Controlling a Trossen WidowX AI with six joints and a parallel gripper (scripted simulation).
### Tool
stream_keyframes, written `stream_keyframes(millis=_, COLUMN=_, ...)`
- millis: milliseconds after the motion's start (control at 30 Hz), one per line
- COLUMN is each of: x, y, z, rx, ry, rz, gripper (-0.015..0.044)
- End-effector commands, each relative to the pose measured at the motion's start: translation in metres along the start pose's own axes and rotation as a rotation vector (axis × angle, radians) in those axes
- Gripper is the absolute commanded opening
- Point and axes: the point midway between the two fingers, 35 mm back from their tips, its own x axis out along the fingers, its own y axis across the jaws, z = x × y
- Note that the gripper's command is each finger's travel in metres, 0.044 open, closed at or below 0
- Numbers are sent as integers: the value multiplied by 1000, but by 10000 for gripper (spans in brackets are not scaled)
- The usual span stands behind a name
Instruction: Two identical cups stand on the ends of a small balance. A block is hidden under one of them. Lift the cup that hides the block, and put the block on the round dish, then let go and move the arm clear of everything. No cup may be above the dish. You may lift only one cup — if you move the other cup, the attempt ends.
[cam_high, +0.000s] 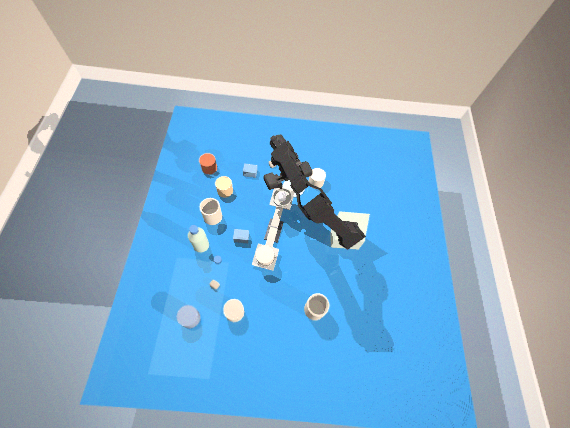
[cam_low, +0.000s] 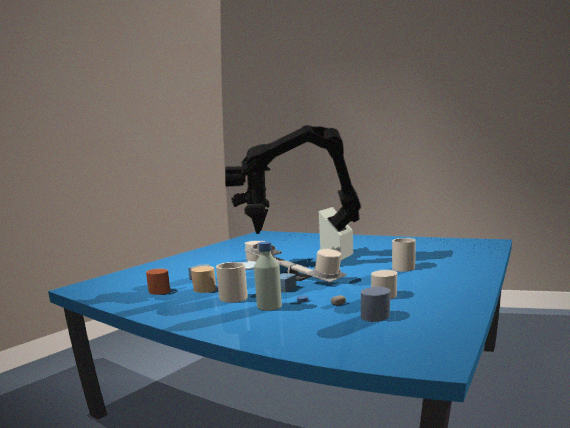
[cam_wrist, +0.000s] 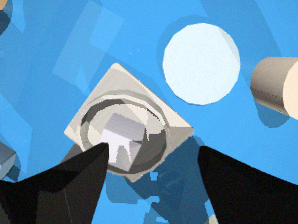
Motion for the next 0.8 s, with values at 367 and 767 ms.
stream_keyframes(millis=367, x=-2, y=24, z=-14, rx=357, ry=17, rz=3, gripper=260)
stream_keyframes(millis=767, x=17, y=25, z=-15, rx=357, ry=17, rz=3, gripper=260)
